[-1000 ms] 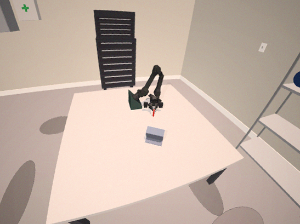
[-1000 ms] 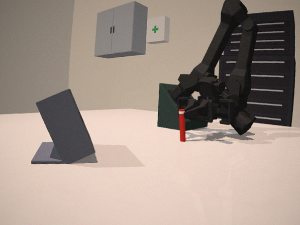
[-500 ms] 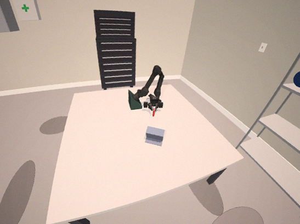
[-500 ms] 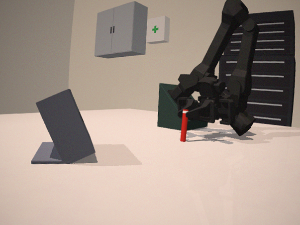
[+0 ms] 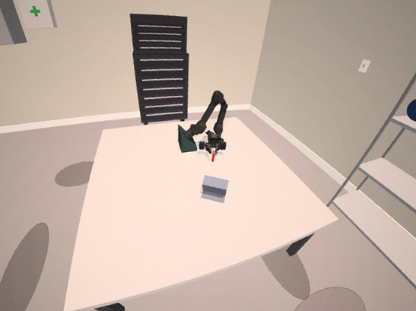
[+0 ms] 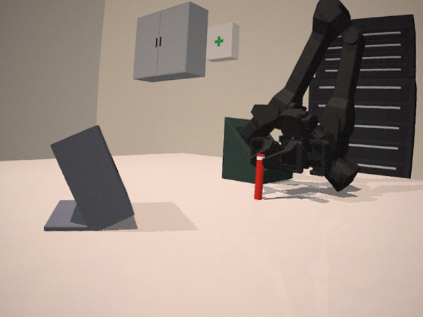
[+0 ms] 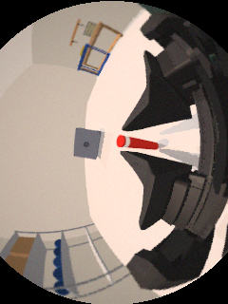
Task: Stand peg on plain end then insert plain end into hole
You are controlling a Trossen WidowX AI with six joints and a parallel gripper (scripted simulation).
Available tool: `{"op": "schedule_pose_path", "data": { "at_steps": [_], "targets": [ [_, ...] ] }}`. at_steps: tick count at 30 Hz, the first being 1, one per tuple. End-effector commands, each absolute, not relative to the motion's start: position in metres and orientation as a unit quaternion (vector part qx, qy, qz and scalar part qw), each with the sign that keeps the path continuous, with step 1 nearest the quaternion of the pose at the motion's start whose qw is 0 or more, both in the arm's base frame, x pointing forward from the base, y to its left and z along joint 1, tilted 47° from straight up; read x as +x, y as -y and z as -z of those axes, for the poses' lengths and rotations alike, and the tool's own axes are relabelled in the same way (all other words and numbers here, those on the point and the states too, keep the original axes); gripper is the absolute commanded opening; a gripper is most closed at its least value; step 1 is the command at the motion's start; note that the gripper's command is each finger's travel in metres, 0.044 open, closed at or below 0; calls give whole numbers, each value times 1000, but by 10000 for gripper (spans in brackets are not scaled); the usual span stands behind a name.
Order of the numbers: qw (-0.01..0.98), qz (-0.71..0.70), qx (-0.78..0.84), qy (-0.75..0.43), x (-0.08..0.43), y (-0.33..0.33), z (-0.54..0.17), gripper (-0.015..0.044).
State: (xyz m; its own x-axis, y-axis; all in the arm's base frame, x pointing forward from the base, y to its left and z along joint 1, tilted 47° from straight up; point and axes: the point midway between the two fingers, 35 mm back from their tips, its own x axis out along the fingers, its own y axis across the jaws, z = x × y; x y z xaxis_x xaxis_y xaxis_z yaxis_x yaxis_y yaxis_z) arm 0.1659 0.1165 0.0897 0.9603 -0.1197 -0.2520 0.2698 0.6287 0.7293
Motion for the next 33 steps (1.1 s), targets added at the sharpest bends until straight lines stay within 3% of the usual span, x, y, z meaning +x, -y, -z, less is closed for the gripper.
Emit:
{"op": "schedule_pose_path", "data": {
  "at_steps": [1, 25, 33],
  "targets": [
    [898, 108, 417, -90, 166, -116, -90, 130],
    [898, 108, 417, -90, 166, -116, -90, 130],
    [898, 108, 417, -90, 166, -116, -90, 340]
  ]
}}
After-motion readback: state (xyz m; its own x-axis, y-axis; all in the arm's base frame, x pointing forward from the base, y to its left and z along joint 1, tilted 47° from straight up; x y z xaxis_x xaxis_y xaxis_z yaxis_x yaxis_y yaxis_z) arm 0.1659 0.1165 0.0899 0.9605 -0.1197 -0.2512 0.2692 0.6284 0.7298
